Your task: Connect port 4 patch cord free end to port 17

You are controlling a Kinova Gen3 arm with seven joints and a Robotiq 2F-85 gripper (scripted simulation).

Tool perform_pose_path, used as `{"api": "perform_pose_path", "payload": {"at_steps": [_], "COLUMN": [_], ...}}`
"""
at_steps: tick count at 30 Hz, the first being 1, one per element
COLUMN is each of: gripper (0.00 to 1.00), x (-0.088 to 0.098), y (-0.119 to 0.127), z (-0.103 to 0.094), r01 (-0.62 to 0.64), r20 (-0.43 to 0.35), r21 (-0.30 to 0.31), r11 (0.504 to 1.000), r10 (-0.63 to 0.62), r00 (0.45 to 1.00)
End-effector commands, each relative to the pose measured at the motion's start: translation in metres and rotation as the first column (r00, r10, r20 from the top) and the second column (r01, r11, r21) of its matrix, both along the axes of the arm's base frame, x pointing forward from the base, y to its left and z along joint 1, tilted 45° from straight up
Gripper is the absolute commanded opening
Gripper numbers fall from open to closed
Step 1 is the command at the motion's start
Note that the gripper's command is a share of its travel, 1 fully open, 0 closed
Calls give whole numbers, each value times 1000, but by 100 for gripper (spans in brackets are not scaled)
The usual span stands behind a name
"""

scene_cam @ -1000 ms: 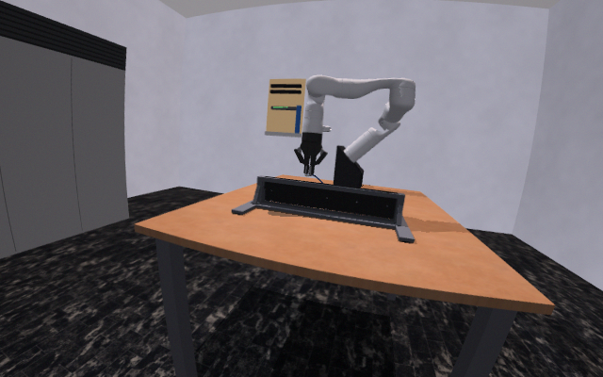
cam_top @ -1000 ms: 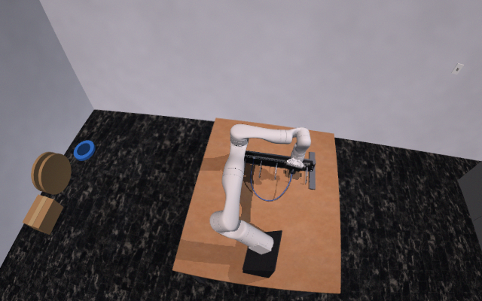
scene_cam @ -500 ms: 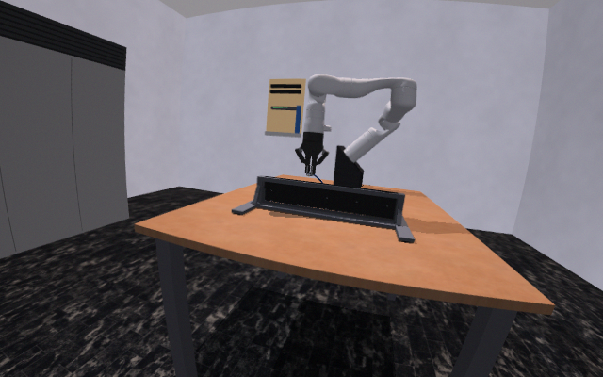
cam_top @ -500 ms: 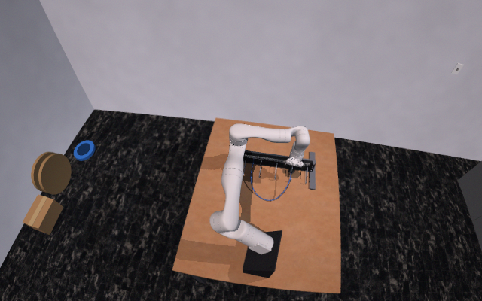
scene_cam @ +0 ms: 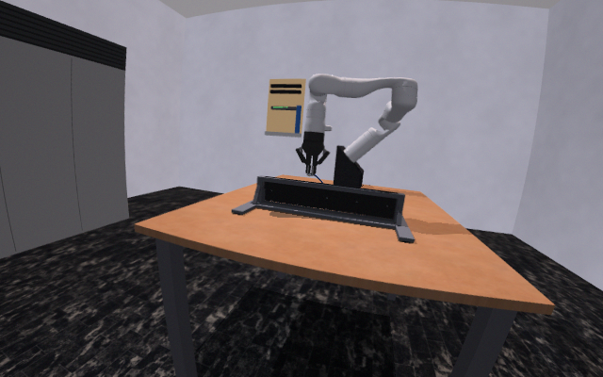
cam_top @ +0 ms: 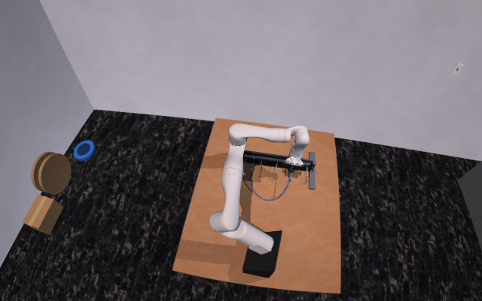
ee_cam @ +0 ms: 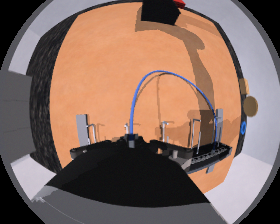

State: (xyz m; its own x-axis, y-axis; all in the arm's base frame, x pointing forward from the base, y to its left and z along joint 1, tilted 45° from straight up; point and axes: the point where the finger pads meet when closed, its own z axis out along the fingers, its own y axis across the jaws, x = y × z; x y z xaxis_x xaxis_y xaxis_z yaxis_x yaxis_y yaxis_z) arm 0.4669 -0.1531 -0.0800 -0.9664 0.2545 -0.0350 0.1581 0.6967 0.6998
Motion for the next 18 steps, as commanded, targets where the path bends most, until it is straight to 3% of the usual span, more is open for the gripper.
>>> {"api": "perform_pose_path", "payload": {"at_steps": [1,18], "gripper": [0,0], "x": [2,3], "y": [3,3], "z": [3,4], "r01": [-20,-24], "r20": [13,17], "r21": [2,1], "r11": [1000,1000], "r10": [20,24], "r00": [1000,1000]}}
